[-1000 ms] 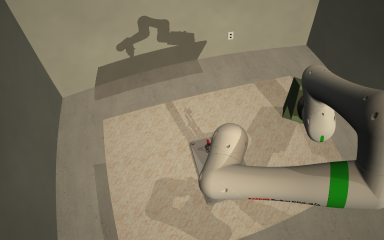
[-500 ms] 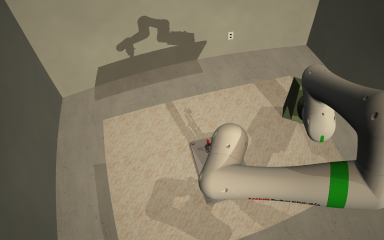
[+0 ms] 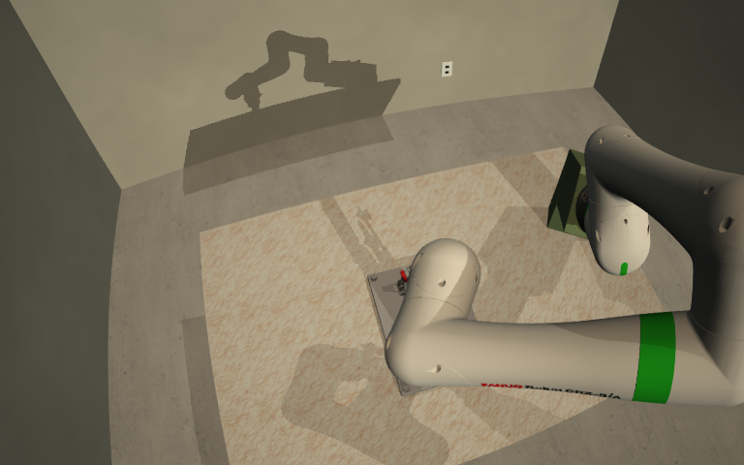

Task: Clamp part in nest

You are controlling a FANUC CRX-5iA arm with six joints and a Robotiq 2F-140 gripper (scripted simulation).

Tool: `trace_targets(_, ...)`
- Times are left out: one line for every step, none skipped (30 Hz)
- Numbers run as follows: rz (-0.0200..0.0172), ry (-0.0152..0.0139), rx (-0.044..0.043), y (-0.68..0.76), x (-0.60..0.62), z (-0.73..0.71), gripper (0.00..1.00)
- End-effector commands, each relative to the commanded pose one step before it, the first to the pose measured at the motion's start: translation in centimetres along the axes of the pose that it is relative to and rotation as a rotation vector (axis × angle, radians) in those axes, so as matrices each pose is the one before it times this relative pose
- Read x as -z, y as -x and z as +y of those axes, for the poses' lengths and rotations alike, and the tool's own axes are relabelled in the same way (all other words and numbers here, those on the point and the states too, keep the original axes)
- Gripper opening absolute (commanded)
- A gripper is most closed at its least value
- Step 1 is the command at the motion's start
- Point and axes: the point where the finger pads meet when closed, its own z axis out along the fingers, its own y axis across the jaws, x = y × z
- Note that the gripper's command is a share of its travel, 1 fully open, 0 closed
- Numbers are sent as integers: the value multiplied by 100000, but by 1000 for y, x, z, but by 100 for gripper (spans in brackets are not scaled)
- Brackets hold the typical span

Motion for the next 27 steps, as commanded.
trace_targets(39,10,-21,-18,12,13,0)
trace_targets(0,0,0,-4,0,0,0)
trace_targets(0,0,0,-5,0,0,0)
trace_targets(0,0,0,-7,0,0,0)
trace_targets(0,0,0,-9,0,0,0)
trace_targets(0,0,0,-12,1,0,0)
trace_targets(0,0,0,-14,1,0,0)
trace_targets(0,0,0,-17,1,0,0)
trace_targets(0,0,0,-20,1,0,0)
trace_targets(0,0,0,-23,1,0,0)
trace_targets(0,0,0,-26,1,0,0)
trace_targets(0,0,0,-29,1,0,0)
trace_targets(0,0,0,0,0,0,0)
trace_targets(0,0,0,0,0,0,0)
trace_targets(0,0,0,-33,1,0,0)
trace_targets(0,0,0,-36,2,0,0)
trace_targets(0,0,0,-39,2,0,0)
trace_targets(0,0,0,-43,2,0,0)
trace_targets(0,0,0,-47,2,0,0)
trace_targets(0,0,0,-50,2,0,0)
trace_targets(0,0,0,-54,2,0,0)
trace_targets(0,0,0,-57,2,0,0)
trace_targets(0,0,0,-61,3,0,0)
trace_targets(0,0,0,-64,3,0,0)
trace_targets(0,0,0,-68,1,0,0)
trace_targets(0,0,0,-72,-8,0,0)
trace_targets(0,0,0,-75,-8,0,0)
